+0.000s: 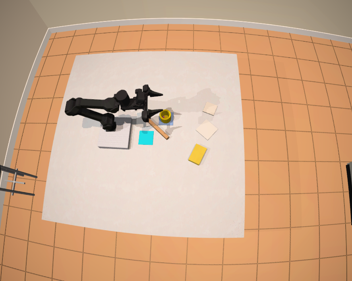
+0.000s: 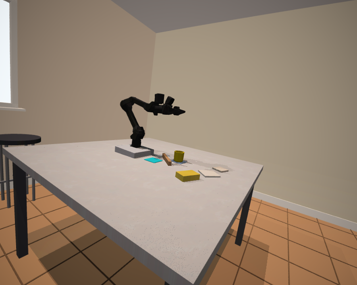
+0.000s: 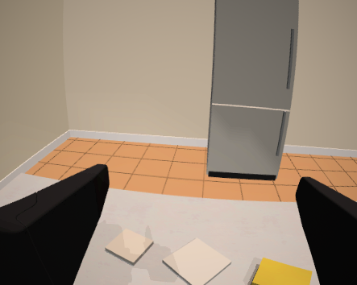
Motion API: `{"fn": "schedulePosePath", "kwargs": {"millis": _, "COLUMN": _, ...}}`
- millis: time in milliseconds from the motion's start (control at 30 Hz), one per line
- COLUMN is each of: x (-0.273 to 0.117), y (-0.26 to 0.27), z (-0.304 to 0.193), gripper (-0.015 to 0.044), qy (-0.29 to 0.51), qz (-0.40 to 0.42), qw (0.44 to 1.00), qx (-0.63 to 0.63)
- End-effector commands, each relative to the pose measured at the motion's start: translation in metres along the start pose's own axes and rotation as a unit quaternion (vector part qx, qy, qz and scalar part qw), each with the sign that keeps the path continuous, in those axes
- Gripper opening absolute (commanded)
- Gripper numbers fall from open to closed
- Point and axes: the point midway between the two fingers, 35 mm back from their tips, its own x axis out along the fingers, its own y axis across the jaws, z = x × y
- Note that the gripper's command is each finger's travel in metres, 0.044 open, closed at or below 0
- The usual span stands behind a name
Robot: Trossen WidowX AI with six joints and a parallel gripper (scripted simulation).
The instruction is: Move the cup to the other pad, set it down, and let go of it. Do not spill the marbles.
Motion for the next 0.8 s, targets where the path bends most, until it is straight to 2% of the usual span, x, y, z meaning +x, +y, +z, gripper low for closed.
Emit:
{"fn": "schedulePosePath", "kwargs": {"millis": 0, "x": 0.002, "y": 0.0, "z": -0.002, "gripper": 0.0374, "qy": 0.007, "qz": 0.001, "qw": 1.0, "qx": 0.008}}
{"fn": "schedulePosePath", "kwargs": {"millis": 133, "x": 0.027, "y": 0.012, "z": -0.047, "gripper": 0.0269, "qy": 0.144, "qz": -0.01, "qw": 0.976, "qx": 0.165}}
{"fn": "schedulePosePath", "kwargs": {"millis": 267, "x": 0.039, "y": 0.027, "z": -0.103, "gripper": 0.0167, "qy": 0.297, "qz": -0.079, "qw": 0.893, "qx": 0.329}}
{"fn": "schedulePosePath", "kwargs": {"millis": 467, "x": 0.026, "y": 0.049, "z": -0.176, "gripper": 0.0167, "qy": 0.453, "qz": -0.283, "qw": 0.693, "qx": 0.484}}
{"fn": "schedulePosePath", "kwargs": {"millis": 633, "x": -0.004, "y": 0.062, "z": -0.215, "gripper": 0.0167, "qy": 0.481, "qz": -0.495, "qw": 0.51, "qx": 0.514}}
{"fn": "schedulePosePath", "kwargs": {"millis": 700, "x": -0.011, "y": 0.056, "z": -0.218, "gripper": 0.0167, "qy": 0.477, "qz": -0.525, "qw": 0.486, "qx": 0.511}}
{"fn": "schedulePosePath", "kwargs": {"millis": 767, "x": -0.011, "y": 0.056, "z": -0.218, "gripper": 0.0167, "qy": 0.477, "qz": -0.525, "qw": 0.486, "qx": 0.511}}
